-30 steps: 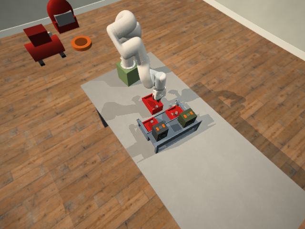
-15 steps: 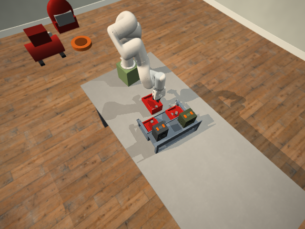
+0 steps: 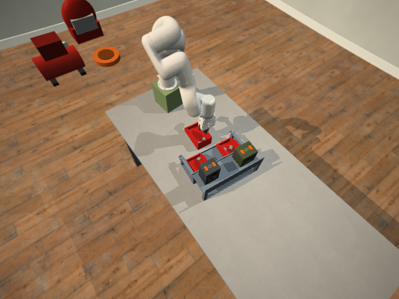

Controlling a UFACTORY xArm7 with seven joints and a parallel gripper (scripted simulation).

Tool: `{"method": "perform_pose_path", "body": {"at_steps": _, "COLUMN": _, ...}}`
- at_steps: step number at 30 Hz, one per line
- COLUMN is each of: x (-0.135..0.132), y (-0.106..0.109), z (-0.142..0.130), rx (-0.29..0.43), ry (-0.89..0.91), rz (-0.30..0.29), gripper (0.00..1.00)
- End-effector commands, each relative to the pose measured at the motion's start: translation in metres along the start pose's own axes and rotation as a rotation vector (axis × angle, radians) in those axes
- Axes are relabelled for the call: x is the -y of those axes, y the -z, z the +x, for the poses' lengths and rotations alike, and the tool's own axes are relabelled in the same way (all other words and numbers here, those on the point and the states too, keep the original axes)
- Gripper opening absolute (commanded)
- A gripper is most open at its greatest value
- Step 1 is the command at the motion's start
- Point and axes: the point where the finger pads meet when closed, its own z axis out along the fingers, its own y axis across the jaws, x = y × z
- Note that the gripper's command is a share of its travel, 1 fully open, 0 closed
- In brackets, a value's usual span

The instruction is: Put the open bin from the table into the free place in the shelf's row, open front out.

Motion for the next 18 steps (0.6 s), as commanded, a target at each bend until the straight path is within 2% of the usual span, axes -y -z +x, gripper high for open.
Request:
{"method": "perform_pose_path", "body": {"at_steps": 1, "x": -0.0002, "y": -0.0003, "z": -0.0012, "rx": 0.007, "ry": 0.000, "rz": 0.000, "gripper": 0.00}}
{"method": "perform_pose_path", "body": {"at_steps": 6, "x": -0.0002, "y": -0.0003, "z": -0.0012, "rx": 0.007, "ry": 0.000, "rz": 0.000, "gripper": 0.00}}
{"method": "perform_pose_path", "body": {"at_steps": 7, "x": -0.0002, "y": -0.0001, "z": -0.0014, "rx": 0.007, "ry": 0.000, "rz": 0.000, "gripper": 0.28}}
{"method": "perform_pose_path", "body": {"at_steps": 18, "x": -0.0002, "y": -0.0001, "z": -0.0014, "rx": 0.007, "ry": 0.000, "rz": 0.000, "gripper": 0.28}}
